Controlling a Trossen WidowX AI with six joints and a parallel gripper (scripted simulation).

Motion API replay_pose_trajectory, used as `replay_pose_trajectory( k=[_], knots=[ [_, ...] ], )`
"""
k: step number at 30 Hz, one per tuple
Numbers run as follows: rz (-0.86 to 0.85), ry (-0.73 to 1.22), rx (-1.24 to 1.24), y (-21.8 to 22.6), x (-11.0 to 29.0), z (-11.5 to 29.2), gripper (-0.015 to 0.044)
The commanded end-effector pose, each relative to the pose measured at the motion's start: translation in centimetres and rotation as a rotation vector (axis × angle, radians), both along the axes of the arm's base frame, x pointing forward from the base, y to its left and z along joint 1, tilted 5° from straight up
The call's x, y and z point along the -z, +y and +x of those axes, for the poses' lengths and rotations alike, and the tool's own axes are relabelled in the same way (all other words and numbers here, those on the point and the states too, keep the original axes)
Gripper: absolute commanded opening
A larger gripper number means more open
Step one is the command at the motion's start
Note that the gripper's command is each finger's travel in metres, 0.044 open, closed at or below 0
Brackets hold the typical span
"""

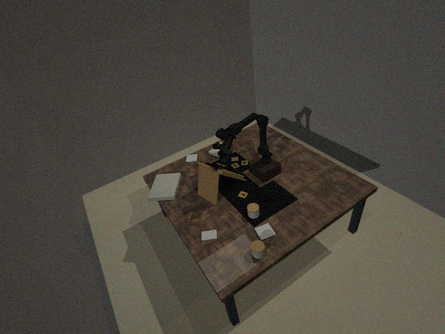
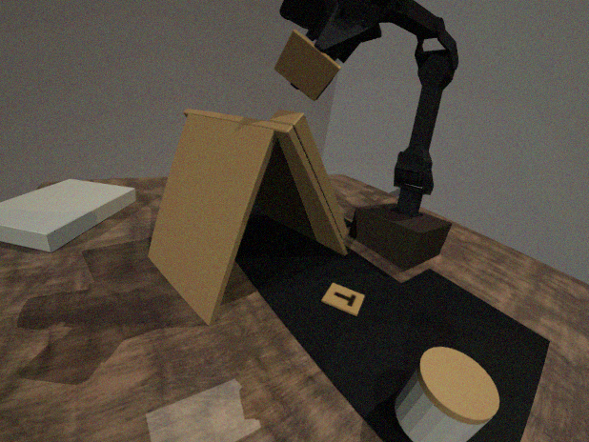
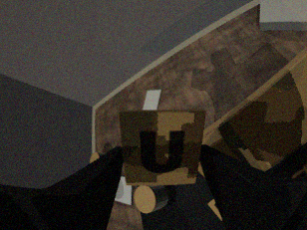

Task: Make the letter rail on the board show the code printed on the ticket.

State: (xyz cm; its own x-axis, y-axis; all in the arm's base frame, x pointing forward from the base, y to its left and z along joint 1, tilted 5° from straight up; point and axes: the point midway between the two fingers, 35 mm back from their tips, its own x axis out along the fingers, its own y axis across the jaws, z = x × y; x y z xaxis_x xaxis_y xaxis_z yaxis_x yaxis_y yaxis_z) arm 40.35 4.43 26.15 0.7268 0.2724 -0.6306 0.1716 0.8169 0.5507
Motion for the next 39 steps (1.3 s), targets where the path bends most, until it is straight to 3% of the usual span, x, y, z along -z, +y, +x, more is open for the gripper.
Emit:
replay_pose_trajectory(
  k=[1,21,39],
  knots=[
    [-0.047,-0.045,-0.013,-2.3,-0.8,0.9,0.0],
    [-0.343,-0.044,-0.154,-14.7,2.2,2.2,0.0],
    [-0.575,-0.052,-0.3,-27.2,5.4,-0.6,0.0]
  ],
)
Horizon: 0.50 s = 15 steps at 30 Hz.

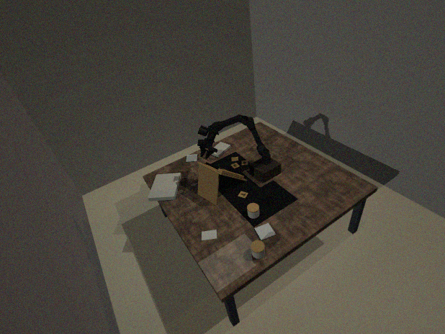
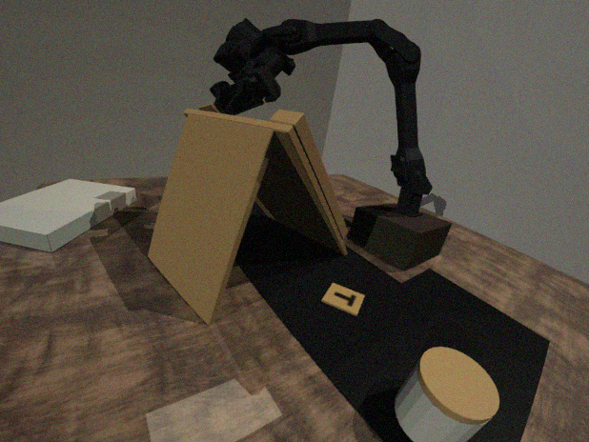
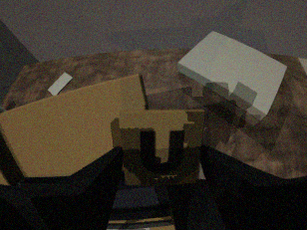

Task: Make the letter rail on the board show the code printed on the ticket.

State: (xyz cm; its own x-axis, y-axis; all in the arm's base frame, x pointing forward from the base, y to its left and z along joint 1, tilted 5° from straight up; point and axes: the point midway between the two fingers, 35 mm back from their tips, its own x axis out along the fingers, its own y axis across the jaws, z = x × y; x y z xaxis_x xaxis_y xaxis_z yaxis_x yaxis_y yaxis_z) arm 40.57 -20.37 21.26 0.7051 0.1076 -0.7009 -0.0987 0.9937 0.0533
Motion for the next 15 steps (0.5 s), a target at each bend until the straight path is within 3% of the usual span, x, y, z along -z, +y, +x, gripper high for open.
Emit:
replay_pose_trajectory(
  k=[1,11,15],
  knots=[
    [-0.052,-0.005,-0.034,-3.1,0.7,-1.1,0.0],
    [-0.168,-0.018,-0.109,-9.6,2.5,-4.5,0.0],
    [-0.176,-0.019,-0.114,-10.0,2.6,-4.7,0.0]
  ],
)
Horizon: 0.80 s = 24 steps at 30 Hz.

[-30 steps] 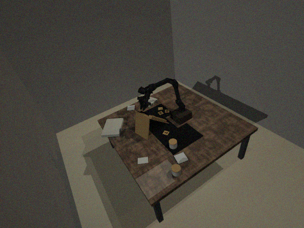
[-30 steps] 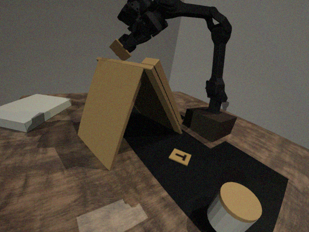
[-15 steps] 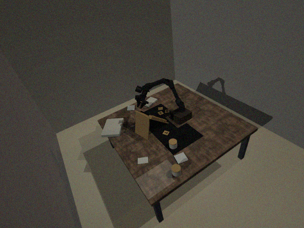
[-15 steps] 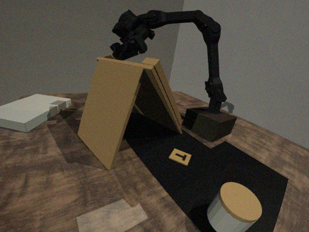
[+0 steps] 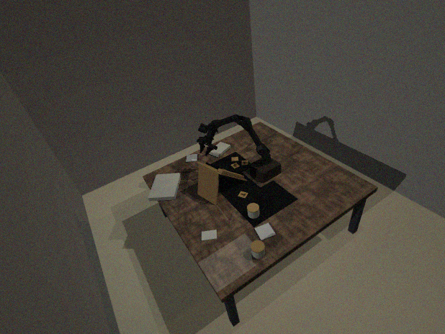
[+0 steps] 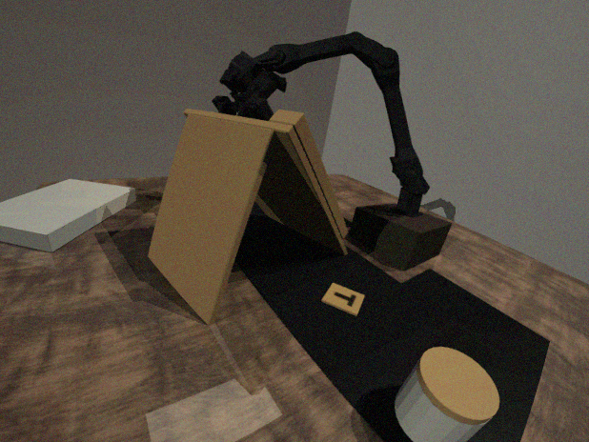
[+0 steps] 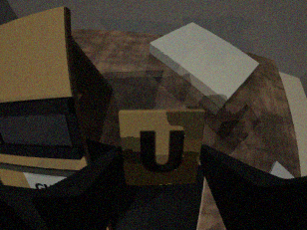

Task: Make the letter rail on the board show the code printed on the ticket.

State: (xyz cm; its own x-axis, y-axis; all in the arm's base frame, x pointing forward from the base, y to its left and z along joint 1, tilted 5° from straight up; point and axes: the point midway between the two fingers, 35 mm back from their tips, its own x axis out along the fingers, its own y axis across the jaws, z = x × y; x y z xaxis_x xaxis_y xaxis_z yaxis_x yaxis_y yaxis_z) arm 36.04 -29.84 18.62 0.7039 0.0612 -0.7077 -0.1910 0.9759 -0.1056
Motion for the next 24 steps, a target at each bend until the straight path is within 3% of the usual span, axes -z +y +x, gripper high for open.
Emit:
replay_pose_trajectory(
  k=[1,8,24],
  knots=[
    [-0.016,-0.008,-0.02,-0.6,0.0,-0.2,0.0],
    [-0.015,-0.012,-0.021,-0.2,3.3,3.2,0.0],
    [-0.015,-0.012,-0.021,-0.2,3.2,3.3,0.0]
  ],
)
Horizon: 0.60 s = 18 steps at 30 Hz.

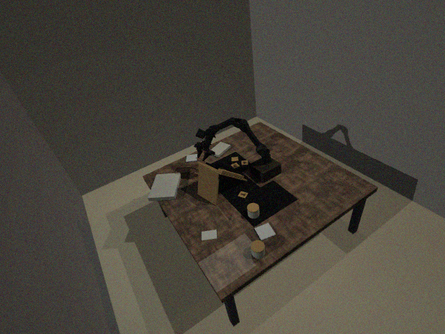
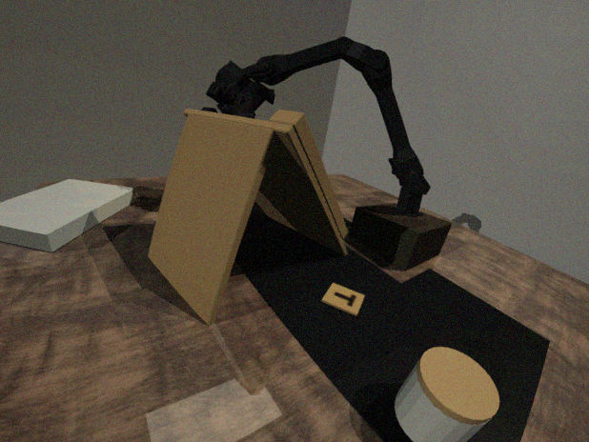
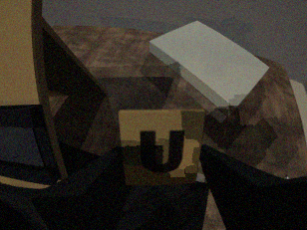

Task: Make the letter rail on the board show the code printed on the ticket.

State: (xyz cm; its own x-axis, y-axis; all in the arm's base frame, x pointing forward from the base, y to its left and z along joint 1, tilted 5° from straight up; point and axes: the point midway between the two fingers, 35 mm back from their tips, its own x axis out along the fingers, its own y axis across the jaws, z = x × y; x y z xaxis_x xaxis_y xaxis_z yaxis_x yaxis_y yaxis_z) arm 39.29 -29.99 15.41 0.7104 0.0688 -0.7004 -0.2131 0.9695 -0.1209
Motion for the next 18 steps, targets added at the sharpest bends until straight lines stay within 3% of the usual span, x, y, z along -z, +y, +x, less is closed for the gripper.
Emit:
replay_pose_trajectory(
  k=[1,18],
  knots=[
    [-0.002,0.0,0.004,0.01,-0.01,0.02,0.0],
    [-0.001,0.0,0.004,0.58,0.23,-0.16,0.0]
  ],
)
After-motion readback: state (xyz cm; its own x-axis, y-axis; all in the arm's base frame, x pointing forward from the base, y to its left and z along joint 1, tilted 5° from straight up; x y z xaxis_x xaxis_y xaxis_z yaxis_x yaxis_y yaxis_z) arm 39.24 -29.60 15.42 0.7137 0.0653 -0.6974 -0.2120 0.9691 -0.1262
